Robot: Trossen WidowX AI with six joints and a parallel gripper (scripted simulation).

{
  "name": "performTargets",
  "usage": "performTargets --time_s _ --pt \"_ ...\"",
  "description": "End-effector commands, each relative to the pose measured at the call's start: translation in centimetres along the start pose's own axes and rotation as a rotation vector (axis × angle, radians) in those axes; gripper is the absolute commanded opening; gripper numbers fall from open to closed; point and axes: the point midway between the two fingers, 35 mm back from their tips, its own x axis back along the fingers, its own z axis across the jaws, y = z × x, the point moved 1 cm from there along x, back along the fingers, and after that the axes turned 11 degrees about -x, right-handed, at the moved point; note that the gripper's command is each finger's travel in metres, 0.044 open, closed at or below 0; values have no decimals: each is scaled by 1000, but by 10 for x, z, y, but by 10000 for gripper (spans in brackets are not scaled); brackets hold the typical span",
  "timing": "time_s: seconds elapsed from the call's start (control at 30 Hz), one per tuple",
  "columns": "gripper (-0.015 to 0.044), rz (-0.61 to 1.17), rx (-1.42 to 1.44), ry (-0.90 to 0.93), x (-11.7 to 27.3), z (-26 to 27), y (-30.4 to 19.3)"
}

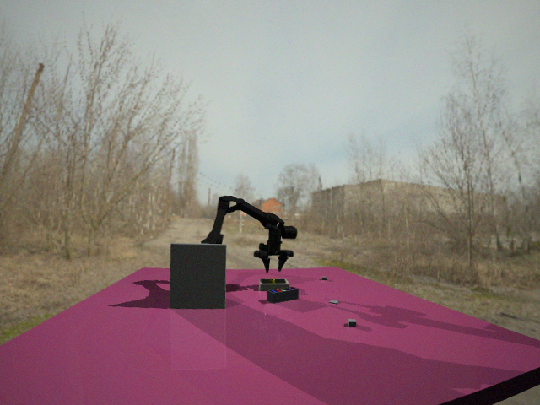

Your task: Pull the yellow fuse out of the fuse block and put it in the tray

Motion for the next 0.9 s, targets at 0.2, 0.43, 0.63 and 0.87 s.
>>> performTargets --time_s 0.2,0.43,0.63,0.87 --pt "330 -1 9 -18 19 -2 2" --pt "330 3 0 -10 16 -1 0" --pt "330 3 0 -10 16 -1 0" --pt "330 3 0 -10 16 -1 0"
